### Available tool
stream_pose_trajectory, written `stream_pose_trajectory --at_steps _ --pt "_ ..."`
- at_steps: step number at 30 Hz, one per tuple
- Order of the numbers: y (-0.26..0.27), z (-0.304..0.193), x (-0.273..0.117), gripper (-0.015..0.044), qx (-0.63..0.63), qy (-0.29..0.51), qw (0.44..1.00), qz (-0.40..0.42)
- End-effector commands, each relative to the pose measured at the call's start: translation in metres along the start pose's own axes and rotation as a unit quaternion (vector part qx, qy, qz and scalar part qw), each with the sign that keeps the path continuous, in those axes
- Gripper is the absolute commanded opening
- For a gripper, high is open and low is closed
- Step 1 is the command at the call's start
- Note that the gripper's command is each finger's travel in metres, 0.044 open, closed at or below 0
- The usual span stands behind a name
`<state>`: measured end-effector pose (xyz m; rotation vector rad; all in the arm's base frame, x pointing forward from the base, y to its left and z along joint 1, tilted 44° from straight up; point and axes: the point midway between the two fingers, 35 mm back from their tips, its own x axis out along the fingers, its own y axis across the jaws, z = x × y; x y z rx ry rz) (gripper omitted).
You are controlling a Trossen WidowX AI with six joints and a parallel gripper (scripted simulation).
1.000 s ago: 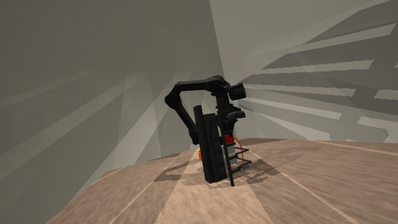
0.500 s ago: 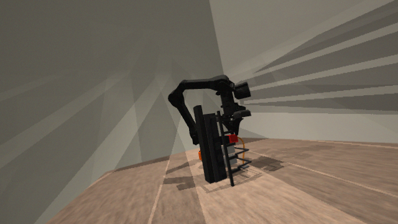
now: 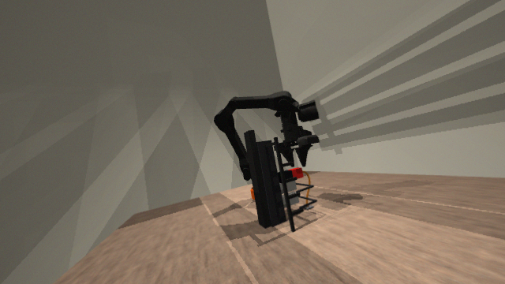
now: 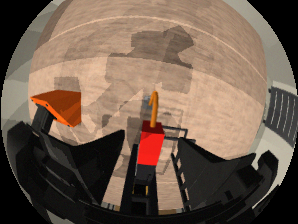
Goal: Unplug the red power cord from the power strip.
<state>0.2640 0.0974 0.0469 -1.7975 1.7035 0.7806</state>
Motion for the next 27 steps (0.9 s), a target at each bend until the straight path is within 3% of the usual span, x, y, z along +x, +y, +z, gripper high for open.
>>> stream_pose_trajectory --at_steps 1,4,9,27 --pt "0.0 0.002 0.0 0.0367 0.001 0.002 1.0 0.0" --pt "-0.002 0.021 -0.005 0.044 0.001 0.0 1.0 0.0" --pt "0.0 0.059 -0.012 0.044 0.002 0.0 1.0 0.0" --pt "0.0 0.059 -0.012 0.044 0.002 0.0 1.0 0.0"
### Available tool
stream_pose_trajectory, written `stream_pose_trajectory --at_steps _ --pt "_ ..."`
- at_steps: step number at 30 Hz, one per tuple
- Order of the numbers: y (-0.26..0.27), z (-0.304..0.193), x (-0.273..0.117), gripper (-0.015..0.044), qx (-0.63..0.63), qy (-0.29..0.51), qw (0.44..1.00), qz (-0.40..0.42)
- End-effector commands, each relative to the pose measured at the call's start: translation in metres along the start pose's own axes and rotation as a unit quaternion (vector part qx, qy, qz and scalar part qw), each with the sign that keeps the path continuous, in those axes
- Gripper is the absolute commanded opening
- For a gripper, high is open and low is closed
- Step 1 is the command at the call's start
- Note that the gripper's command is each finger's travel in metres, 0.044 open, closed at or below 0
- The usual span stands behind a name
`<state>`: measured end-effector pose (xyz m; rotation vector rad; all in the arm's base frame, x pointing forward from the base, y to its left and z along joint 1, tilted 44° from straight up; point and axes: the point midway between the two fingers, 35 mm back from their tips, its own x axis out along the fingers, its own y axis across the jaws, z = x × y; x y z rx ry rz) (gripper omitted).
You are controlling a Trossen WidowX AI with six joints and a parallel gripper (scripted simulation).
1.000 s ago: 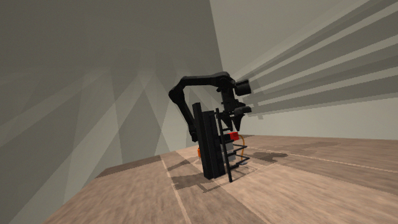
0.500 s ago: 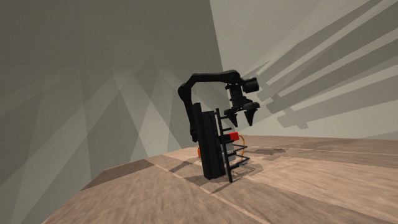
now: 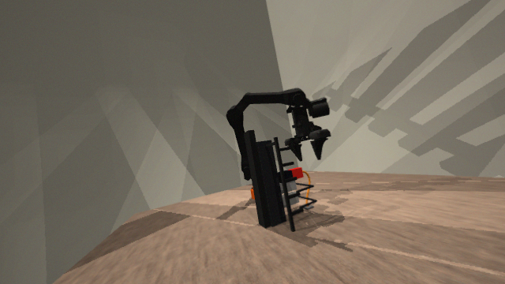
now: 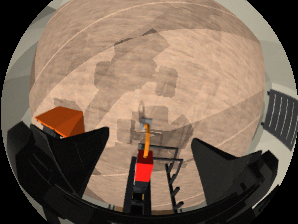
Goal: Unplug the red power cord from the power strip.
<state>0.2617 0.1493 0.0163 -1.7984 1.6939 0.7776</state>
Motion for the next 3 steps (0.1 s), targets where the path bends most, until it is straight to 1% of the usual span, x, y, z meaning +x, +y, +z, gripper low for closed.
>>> stream_pose_trajectory --at_steps 1,3 --pt "0.0008 0.0007 0.0015 0.044 0.0 0.002 1.0 0.004" --pt "0.0008 0.0007 0.0015 0.044 0.0 0.002 1.0 0.004"
